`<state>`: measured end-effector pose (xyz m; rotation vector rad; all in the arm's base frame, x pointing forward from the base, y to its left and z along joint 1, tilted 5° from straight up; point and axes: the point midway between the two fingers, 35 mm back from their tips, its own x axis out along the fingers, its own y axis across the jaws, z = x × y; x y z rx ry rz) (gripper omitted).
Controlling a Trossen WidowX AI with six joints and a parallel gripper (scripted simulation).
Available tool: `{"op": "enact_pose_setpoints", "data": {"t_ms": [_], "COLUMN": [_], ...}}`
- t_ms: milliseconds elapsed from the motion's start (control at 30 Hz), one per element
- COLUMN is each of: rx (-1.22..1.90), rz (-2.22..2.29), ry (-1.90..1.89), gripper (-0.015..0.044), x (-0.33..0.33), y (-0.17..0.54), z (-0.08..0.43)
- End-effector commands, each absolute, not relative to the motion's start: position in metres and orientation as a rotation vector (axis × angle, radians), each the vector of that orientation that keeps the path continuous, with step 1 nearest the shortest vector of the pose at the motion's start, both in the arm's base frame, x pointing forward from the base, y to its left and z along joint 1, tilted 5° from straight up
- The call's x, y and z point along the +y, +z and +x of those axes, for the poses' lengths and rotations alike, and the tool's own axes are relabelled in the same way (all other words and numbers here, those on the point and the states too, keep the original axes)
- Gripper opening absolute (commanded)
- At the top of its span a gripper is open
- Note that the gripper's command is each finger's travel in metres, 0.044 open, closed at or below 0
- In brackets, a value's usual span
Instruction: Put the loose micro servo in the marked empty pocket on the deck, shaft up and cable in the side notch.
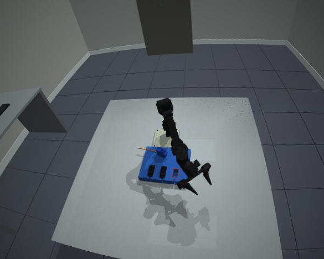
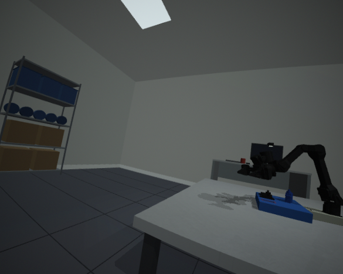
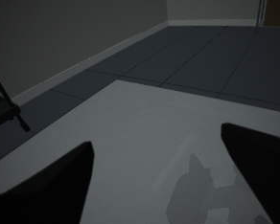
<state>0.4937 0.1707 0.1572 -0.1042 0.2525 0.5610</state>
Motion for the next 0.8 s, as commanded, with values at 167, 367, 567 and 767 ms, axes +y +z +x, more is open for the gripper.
{"op": "enact_pose_setpoints", "data": {"t_ms": [167, 367, 567, 767], "rx": [0.304, 0.412, 0.515, 0.610], "rz": [-0.049, 0.074, 0.202, 0.333], "ry": [0.531, 0.455, 0.373, 0.275], "gripper": [0.0440, 0.0440, 0.0440, 0.0440], "x": [0.162, 0.143, 0.127, 0.109], "y": [0.155, 0.151, 0.147, 0.143], "z": [0.492, 0.487, 0.480, 0.470]}}
